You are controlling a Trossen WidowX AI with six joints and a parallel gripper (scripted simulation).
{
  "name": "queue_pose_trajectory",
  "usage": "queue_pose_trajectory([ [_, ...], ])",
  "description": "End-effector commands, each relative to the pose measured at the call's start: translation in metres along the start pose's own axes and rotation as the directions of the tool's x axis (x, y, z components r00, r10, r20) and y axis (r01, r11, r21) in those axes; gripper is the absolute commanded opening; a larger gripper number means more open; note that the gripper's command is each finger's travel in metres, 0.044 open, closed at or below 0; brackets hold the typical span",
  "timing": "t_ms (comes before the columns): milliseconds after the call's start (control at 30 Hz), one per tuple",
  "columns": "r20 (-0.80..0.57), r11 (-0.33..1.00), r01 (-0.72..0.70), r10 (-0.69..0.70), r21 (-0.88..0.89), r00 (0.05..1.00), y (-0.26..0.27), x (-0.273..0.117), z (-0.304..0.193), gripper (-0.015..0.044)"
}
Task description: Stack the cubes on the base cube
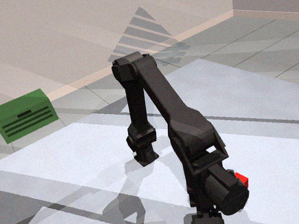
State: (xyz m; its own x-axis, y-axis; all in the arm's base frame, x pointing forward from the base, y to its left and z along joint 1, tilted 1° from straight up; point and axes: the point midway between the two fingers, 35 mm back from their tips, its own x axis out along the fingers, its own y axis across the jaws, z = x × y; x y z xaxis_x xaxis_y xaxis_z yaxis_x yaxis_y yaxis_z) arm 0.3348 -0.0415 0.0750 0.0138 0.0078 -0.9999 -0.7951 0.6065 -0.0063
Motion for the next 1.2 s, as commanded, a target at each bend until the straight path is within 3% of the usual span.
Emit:
queue_pose_trajectory([
  [0,0.006,1.000,0.014,-0.014,-0.004,1.000,-0.003,-0.016,0.001,0.0105],
  [767,0.006,1.000,0.014,-0.014,-0.004,1.000,0.002,-0.090,-0.001,0.0105],
  [1167,0.007,0.994,0.012,-0.012,0.108,1.000,0.019,-0.091,0.012,0.0105],
])
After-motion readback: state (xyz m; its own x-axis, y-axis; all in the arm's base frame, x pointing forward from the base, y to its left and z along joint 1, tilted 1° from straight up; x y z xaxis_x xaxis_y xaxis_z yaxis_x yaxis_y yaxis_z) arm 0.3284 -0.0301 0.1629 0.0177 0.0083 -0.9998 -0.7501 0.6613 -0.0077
